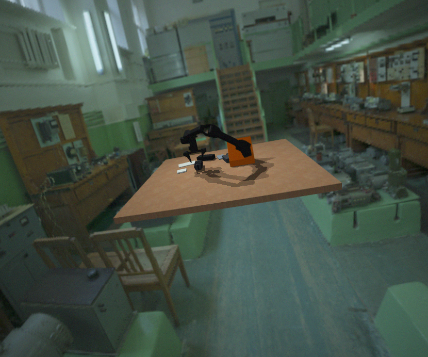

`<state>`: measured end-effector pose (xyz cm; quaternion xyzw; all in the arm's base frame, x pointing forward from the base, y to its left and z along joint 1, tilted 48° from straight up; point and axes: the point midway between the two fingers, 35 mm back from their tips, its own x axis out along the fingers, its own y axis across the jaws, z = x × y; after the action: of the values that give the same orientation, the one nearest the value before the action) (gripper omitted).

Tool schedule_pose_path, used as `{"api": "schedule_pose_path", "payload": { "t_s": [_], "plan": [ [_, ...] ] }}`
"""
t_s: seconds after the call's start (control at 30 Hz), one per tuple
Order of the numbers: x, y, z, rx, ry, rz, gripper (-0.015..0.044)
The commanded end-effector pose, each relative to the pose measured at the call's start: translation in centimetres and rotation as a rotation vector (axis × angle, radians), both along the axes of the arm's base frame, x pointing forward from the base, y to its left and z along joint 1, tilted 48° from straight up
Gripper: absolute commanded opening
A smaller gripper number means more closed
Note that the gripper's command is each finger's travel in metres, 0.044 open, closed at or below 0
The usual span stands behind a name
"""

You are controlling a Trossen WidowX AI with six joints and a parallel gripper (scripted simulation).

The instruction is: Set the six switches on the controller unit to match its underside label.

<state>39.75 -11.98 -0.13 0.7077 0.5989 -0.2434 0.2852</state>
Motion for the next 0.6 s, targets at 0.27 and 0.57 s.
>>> {"api": "schedule_pose_path", "payload": {
  "t_s": [0.27,0.57],
  "plan": [
    [0.2,1.8,-1.4,0.009,0.010,-0.002,0.0440],
    [0.3,2.8,-2.3,0.011,0.011,-0.003,0.0440]
  ]
}}
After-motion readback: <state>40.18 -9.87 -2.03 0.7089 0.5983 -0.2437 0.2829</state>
